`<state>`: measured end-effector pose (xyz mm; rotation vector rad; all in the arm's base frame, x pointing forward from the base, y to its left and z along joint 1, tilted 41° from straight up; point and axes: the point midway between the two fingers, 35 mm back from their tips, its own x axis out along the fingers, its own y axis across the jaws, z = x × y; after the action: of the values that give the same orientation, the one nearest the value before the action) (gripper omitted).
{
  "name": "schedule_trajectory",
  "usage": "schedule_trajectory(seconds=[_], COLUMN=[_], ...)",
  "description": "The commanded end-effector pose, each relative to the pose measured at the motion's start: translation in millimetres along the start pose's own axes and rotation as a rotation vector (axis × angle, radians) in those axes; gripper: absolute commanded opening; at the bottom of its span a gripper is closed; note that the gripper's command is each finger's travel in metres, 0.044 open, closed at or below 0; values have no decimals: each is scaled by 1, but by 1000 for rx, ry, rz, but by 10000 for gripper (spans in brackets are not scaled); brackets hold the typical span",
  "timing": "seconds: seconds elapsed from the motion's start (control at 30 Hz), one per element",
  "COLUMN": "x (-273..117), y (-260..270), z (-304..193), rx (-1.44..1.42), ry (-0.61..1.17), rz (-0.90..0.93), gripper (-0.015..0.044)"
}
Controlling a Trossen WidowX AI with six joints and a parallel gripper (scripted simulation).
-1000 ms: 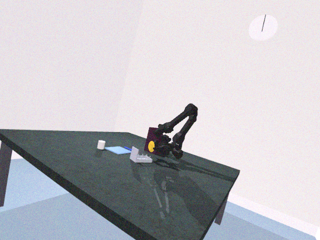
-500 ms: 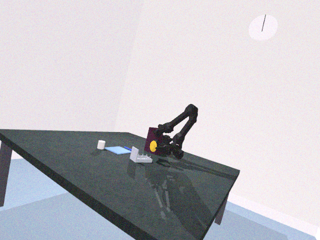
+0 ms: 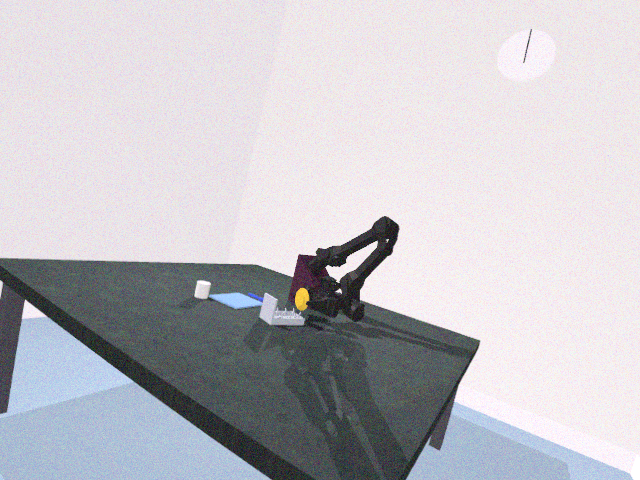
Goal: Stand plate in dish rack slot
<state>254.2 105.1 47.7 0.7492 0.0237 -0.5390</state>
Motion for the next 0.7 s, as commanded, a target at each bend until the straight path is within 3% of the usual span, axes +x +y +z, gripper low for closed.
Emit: schedule_trajectory(seconds=[0.0,0.67], x=[5,26], y=[-1,0], z=[-4,-5], rx=[-3,4], ry=[-1,-1], rz=[-1,3], gripper=[0,0])
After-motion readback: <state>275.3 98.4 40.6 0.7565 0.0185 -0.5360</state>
